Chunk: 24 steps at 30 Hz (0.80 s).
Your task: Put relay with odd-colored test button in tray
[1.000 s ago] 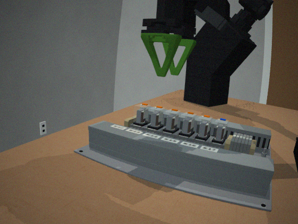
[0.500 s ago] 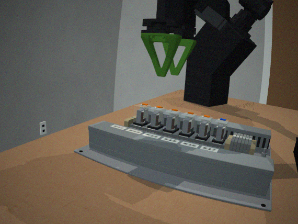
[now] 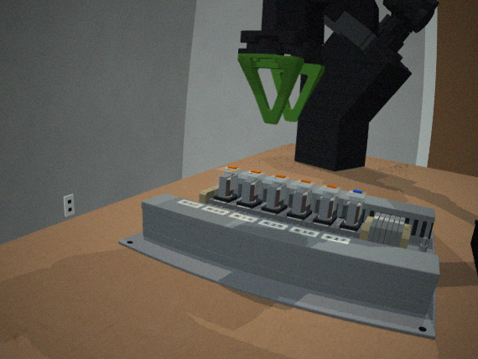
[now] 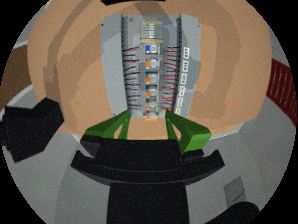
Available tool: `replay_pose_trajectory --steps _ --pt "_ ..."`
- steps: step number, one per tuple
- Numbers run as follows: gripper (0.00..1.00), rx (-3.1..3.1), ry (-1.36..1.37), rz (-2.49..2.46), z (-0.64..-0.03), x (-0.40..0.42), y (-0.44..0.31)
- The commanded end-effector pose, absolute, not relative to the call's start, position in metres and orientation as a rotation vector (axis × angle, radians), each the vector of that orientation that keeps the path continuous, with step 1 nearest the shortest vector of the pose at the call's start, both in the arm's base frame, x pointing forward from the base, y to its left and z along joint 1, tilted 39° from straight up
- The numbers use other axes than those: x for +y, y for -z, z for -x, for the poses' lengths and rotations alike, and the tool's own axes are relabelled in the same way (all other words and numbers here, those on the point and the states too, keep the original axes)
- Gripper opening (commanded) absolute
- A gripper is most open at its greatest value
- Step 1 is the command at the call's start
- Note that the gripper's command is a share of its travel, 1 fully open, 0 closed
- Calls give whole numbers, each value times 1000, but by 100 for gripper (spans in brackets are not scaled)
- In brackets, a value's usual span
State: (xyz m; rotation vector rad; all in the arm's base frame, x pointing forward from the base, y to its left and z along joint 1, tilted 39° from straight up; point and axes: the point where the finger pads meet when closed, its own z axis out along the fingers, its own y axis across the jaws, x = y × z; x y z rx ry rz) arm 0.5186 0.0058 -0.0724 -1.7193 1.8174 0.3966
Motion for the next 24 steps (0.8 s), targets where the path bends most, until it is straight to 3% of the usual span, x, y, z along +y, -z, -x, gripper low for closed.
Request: replay_pose_trajectory --steps 1,24 --pt "59 1789 -350 1718 -530 25 41" --pt "59 1793 -352 1709 -530 71 3"
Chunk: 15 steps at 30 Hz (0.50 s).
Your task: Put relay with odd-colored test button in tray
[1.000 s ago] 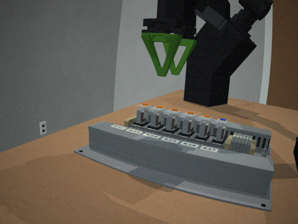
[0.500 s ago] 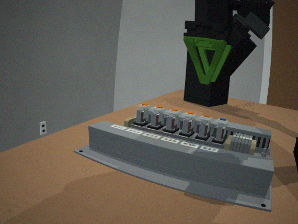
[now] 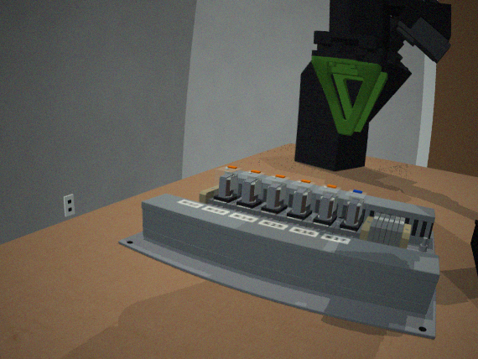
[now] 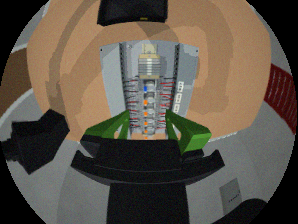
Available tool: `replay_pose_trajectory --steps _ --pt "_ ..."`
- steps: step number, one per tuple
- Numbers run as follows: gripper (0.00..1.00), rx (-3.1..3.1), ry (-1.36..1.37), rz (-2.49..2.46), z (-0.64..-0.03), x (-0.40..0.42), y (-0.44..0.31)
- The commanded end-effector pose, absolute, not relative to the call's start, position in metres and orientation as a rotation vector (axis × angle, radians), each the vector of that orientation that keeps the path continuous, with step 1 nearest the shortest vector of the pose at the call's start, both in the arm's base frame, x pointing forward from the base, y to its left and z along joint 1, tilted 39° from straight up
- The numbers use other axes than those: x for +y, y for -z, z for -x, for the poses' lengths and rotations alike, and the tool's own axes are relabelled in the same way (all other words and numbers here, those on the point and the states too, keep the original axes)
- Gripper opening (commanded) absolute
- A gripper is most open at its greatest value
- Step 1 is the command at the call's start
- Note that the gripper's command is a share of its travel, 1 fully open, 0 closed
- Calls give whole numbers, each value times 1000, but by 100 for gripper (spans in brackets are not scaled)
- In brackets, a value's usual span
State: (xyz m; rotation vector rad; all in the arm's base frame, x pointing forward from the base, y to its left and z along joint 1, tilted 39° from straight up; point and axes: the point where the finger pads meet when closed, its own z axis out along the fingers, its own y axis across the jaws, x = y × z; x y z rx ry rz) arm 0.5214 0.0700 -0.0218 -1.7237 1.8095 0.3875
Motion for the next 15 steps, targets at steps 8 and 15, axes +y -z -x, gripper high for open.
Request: replay_pose_trajectory --steps 8,15 --pt "59 1799 -344 1698 -533 65 2" --pt "59 1802 -340 1693 -534 63 1"
